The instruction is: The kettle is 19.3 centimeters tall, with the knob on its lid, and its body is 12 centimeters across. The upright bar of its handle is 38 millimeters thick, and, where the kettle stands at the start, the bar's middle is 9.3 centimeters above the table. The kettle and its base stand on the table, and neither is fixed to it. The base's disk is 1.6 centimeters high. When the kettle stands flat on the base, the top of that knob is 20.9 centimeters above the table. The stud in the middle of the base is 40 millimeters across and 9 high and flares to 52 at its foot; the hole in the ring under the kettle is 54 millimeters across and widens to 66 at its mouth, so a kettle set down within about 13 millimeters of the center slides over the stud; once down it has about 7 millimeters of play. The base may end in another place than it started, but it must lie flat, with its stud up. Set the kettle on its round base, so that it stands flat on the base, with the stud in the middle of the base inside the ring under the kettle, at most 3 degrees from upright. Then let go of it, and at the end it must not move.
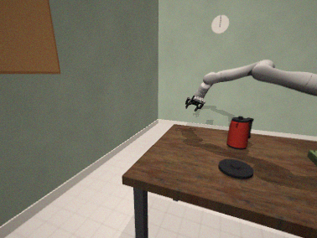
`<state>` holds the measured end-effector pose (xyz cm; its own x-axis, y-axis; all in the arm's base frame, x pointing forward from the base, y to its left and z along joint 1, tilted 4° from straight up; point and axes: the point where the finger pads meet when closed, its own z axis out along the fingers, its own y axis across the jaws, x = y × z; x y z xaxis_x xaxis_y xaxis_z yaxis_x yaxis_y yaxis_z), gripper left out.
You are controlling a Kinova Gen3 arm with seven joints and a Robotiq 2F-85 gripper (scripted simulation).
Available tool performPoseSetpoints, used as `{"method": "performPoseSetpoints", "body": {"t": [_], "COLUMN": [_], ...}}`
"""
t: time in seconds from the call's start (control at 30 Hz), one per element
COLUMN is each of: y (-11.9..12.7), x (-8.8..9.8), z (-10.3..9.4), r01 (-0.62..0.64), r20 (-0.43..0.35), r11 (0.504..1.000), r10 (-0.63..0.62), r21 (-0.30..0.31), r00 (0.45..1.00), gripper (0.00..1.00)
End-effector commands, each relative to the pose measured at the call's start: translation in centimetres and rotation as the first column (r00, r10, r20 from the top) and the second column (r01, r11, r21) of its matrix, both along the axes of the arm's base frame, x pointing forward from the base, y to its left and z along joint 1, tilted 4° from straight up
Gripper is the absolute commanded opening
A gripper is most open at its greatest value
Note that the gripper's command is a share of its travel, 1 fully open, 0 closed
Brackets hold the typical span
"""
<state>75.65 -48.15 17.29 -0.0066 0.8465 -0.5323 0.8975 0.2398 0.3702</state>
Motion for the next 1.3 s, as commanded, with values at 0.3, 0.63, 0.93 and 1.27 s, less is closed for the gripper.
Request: {"method": "performPoseSetpoints", "body": {"t": [0.3, 0.63, 0.93, 1.27], "y": [1.8, 4.2, 6.3, 9.9], "x": [-0.2, -0.9, -1.7, -3.2], "z": [1.9, 3.5, 4.8, 6.8], "r01": [0.023, 0.062, 0.095, 0.147], "r20": [0.015, 0.023, 0.028, 0.031], "r11": [0.999, 0.996, 0.989, 0.974], "r10": [-0.024, -0.064, -0.099, -0.155], "r21": [0.026, 0.071, 0.109, 0.173], "r00": [1.0, 0.998, 0.995, 0.987], "gripper": [0.8, 0.8, 0.8, 0.8]}}
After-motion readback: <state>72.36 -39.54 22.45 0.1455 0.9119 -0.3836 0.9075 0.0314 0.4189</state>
